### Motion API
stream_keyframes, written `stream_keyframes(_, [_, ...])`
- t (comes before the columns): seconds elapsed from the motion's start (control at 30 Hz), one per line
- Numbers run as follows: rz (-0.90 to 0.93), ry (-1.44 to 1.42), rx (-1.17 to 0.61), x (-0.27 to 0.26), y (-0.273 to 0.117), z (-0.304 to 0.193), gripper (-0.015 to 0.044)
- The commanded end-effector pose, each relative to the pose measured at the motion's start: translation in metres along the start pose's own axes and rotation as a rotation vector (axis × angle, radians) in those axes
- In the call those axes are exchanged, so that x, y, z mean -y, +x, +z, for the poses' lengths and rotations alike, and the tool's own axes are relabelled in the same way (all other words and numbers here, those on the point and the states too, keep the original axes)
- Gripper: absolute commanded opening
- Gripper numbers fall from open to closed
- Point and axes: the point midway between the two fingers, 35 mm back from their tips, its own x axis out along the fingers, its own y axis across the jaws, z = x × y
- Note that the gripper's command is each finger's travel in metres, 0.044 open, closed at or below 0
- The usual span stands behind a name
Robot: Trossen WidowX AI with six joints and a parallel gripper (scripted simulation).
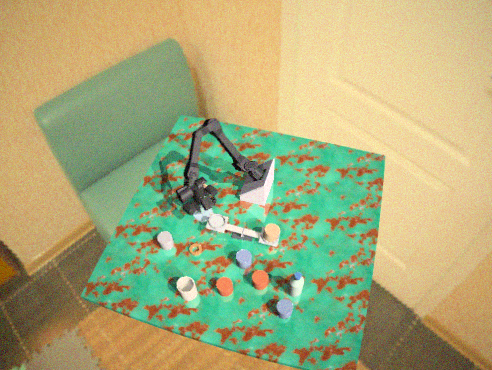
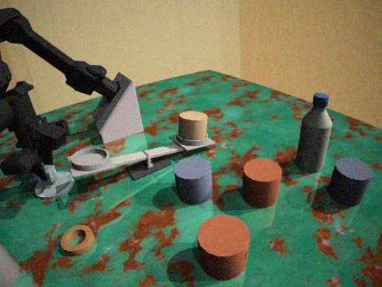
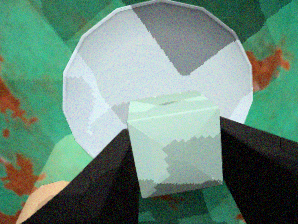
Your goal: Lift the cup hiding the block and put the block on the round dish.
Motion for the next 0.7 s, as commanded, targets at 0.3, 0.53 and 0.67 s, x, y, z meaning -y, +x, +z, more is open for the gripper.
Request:
stream_keyframes(0.3, [0.0,-0.006,0.005,-0.001,0.019,0.001,0.0])
stream_keyframes(0.53, [0.001,-0.002,0.0,0.0,0.015,0.0,0.0157])
stream_keyframes(0.67, [0.001,-0.002,0.0,0.0,0.015,0.0,0.0263])
